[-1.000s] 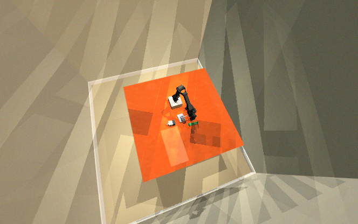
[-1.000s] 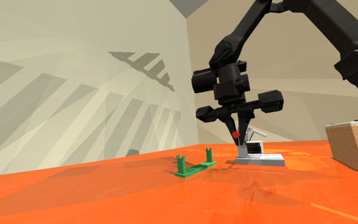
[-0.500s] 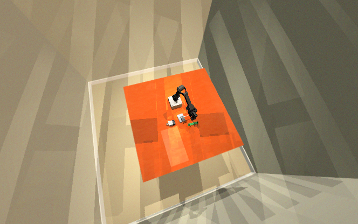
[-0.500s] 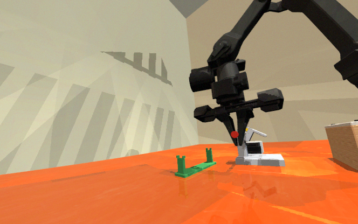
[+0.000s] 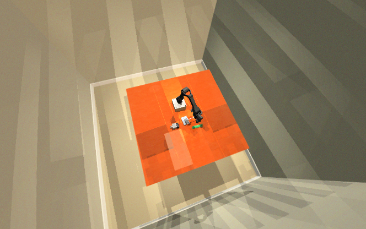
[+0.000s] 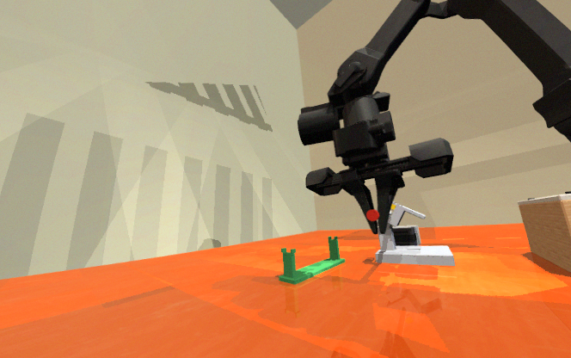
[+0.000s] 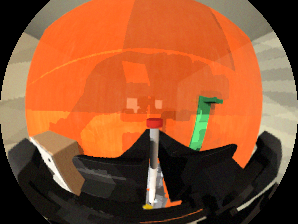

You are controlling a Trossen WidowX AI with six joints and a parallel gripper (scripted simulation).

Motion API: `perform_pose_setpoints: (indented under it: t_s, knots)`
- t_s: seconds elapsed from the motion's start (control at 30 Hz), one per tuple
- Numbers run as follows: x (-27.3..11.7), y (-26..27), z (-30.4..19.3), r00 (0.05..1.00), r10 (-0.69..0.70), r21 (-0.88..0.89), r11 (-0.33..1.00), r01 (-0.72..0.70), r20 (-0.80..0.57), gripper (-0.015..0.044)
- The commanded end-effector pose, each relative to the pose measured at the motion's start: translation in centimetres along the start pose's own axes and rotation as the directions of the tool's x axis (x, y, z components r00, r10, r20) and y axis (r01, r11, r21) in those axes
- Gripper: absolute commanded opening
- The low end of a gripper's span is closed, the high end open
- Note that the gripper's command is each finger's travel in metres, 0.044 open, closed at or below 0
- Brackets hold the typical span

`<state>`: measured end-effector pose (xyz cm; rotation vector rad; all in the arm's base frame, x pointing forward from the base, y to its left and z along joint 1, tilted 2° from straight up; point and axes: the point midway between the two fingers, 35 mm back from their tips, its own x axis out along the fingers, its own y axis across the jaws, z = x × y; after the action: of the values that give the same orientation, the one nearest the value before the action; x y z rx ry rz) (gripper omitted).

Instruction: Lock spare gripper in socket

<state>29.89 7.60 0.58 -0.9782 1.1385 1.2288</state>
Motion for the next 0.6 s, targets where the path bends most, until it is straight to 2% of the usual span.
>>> perform_pose_setpoints:
  t_s: [0.0,0.57]
  knots:
    - [-0.1,-0.2,0.5,1.0,-0.003,0.005,1.0,0.003,0.0,0.0]
    - [0.0,-0.3,1.6,1.0,0.009,0.008,1.0,-0.009,-0.002,0.0]
